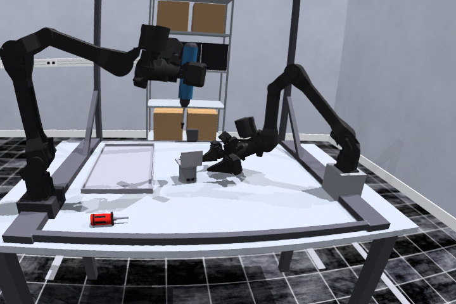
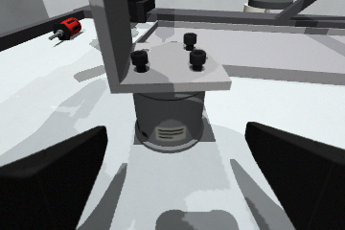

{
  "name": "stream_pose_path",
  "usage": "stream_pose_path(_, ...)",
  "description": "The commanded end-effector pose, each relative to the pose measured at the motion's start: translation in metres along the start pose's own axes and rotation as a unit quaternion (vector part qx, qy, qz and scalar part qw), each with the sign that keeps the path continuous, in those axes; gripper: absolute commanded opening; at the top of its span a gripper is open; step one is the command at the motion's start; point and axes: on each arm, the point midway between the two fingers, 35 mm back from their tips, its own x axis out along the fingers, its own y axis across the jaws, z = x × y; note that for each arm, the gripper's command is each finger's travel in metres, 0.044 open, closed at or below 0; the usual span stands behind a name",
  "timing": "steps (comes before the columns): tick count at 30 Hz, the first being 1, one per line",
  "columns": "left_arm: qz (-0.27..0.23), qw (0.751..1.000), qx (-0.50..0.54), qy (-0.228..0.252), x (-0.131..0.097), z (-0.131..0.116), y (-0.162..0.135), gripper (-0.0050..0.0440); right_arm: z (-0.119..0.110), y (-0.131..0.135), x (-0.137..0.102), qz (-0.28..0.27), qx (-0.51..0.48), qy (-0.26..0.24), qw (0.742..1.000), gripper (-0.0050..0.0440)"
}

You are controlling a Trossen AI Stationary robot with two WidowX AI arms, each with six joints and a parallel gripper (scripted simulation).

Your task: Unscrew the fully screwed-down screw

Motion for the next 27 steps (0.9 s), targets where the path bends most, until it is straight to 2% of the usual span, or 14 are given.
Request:
stream_pose_path(1, 0.002, 1.000, -0.018, -0.014, -0.003, 0.016, -0.001, 0.0396, 0.034, 0.003, -0.005, -0.001, -0.034, -0.029, 0.999, 0.0165)
stream_pose_path(5, 0.003, 1.000, -0.012, -0.010, -0.001, 0.011, 0.000, 0.0400, 0.030, 0.000, -0.002, 0.000, -0.030, -0.026, 0.999, 0.0165)
stream_pose_path(8, -0.016, 1.000, -0.010, -0.009, -0.006, 0.020, -0.009, 0.0400, 0.033, 0.002, -0.004, -0.001, -0.034, -0.029, 0.999, 0.0165)
stream_pose_path(12, -0.078, 0.997, 0.004, 0.004, -0.021, 0.038, -0.038, 0.0400, 0.033, 0.002, -0.004, -0.001, -0.034, -0.029, 0.999, 0.0165)
stream_pose_path(13, -0.095, 0.995, 0.011, 0.011, -0.025, 0.043, -0.044, 0.0400, 0.027, 0.002, -0.004, -0.001, -0.028, -0.024, 0.999, 0.0165)
stream_pose_path(15, -0.117, 0.992, 0.025, 0.027, -0.028, 0.056, -0.044, 0.0400, 0.030, -0.003, -0.006, -0.010, -0.032, -0.024, 0.999, 0.0165)
stream_pose_path(18, -0.136, 0.989, 0.040, 0.046, -0.029, 0.073, -0.036, 0.0400, 0.011, -0.027, -0.012, -0.042, -0.011, 0.002, 0.999, 0.0165)
stream_pose_path(20, -0.136, 0.989, 0.040, 0.046, -0.029, 0.073, -0.036, 0.0400, 0.011, -0.027, -0.012, -0.042, -0.011, 0.002, 0.999, 0.0165)
stream_pose_path(24, -0.160, 0.982, 0.059, 0.075, -0.032, 0.097, -0.017, 0.0400, -0.021, -0.068, -0.034, -0.101, 0.028, 0.048, 0.993, 0.0165)
stream_pose_path(27, -0.176, 0.978, 0.066, 0.088, -0.035, 0.114, -0.005, 0.0400, -0.051, -0.084, -0.045, -0.128, 0.078, 0.092, 0.984, 0.0165)
